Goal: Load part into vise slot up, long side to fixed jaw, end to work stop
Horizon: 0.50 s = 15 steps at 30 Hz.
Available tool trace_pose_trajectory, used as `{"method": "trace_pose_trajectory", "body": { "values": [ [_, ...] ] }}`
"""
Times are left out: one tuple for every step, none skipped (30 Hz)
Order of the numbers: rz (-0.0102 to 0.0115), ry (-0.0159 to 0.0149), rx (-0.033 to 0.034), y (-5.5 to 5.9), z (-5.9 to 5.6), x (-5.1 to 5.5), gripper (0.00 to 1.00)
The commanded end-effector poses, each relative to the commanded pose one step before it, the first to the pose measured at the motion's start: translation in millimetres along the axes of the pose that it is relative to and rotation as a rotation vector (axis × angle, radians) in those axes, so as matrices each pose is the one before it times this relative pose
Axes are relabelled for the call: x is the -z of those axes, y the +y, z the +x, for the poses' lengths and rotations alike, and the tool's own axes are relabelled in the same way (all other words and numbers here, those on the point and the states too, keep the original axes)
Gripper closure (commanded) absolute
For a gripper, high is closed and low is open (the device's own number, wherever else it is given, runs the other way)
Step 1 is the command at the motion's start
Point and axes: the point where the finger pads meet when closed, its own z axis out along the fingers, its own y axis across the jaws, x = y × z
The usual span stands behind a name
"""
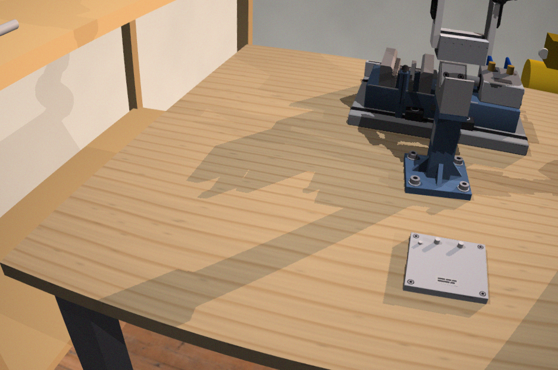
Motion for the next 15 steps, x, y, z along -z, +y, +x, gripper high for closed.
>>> {"method": "trace_pose_trajectory", "body": {
  "values": [
    [0.00156,-0.00045,0.00270,-0.54,-0.59,9.60,1.00],
    [0.00000,0.00000,0.00000,0.00,0.00,1.68,1.00],
    [0.00000,-0.00001,0.00001,0.01,0.00,1.71,1.00],
    [0.00000,0.00000,0.00000,0.00,0.00,1.71,1.00],
    [0.00000,0.00000,0.00000,0.00,0.00,1.72,1.00],
    [0.00000,0.00000,0.00000,0.00,0.00,0.00,1.00],
    [0.00000,0.00000,0.00000,0.00,0.00,0.00,1.00],
    [0.00000,-0.00001,0.00001,0.01,0.00,1.72,1.00],
    [0.00000,0.00001,-0.00001,-0.01,0.00,1.70,1.00],
    [0.00000,0.00000,0.00000,0.00,0.00,1.68,1.00],
    [0.00000,-0.00001,0.00001,0.01,0.00,1.66,1.00],
    [0.00000,0.00001,-0.00001,-0.01,0.00,1.62,1.00],
    [0.00000,0.00000,0.00000,0.00,0.00,1.58,1.00],
    [0.00000,-0.00001,0.00001,0.01,0.00,1.54,1.00],
    [0.00000,0.00000,0.00000,0.00,0.00,1.48,1.00]
  ]
}}
